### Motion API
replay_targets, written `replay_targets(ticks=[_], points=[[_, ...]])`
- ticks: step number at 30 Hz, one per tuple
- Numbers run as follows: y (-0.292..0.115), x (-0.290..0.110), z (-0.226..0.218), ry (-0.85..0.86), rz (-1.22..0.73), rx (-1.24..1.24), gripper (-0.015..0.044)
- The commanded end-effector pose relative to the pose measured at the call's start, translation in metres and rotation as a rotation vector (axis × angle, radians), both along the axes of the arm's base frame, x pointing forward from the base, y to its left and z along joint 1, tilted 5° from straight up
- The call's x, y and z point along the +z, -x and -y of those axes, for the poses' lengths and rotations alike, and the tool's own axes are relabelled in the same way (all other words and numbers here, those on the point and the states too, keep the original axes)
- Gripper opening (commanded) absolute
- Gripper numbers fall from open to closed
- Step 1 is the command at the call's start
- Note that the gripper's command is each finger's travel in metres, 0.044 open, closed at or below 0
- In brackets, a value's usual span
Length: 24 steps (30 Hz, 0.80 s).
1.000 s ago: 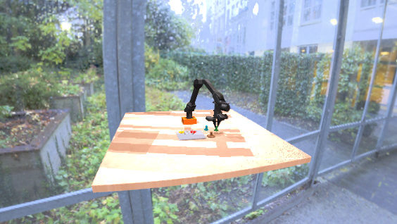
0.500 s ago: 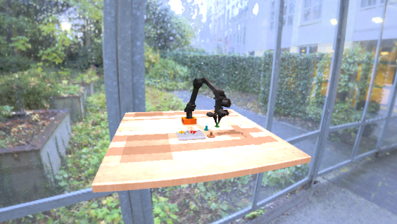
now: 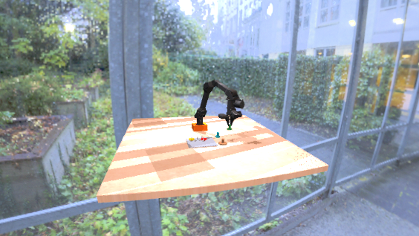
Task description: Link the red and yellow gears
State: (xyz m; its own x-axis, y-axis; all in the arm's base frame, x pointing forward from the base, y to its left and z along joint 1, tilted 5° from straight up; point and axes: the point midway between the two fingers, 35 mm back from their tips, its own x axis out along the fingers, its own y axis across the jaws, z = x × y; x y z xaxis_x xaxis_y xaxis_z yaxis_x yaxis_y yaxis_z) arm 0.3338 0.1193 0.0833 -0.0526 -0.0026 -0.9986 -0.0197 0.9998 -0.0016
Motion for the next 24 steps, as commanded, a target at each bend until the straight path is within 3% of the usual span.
replay_targets(ticks=[1,24], points=[[0.0,0.012,0.0,-0.003,0.002,-0.002,0.0],[0.004,0.057,0.004,-0.002,0.0,-0.003,0.0]])
